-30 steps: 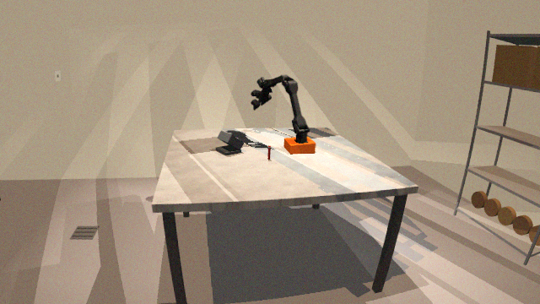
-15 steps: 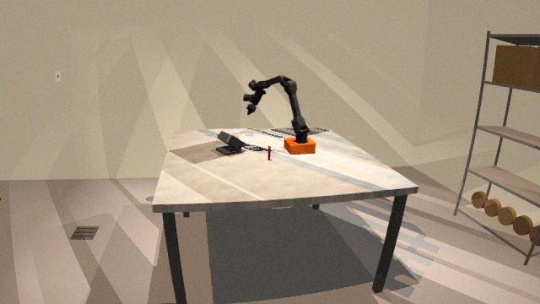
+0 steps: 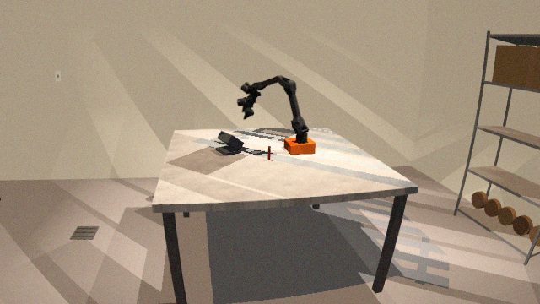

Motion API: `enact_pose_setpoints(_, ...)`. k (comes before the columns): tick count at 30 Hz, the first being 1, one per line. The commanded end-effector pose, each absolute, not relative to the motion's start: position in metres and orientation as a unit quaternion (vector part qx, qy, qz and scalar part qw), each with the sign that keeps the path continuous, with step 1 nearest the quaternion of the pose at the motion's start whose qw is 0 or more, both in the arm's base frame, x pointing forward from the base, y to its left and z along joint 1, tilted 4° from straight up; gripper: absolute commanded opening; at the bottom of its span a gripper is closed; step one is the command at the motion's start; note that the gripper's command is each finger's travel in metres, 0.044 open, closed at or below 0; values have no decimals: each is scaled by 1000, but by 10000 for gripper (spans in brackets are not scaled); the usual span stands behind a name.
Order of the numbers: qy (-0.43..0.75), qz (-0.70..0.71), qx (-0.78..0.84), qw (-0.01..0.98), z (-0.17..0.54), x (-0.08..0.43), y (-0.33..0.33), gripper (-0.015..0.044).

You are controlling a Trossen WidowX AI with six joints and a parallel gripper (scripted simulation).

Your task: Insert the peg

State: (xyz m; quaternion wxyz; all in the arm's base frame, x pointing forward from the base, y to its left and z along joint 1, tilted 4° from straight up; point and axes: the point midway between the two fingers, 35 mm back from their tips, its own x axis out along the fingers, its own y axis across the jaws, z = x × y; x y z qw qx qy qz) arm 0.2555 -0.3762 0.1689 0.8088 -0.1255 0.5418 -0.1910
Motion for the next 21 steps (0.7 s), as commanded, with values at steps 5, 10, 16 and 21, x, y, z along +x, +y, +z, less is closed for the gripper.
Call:
enact_pose_setpoints(5, 554, -104, -203, 800, 165, 285, -337, 440)
enact_pose_setpoints(10, 558, -50, -247, 790, 161, 300, -314, 440)
enact_pose_setpoints(16, 558, 14, -300, 773, 156, 314, -284, 440)
enact_pose_setpoints(21, 554, 67, -343, 755, 152, 324, -259, 440)
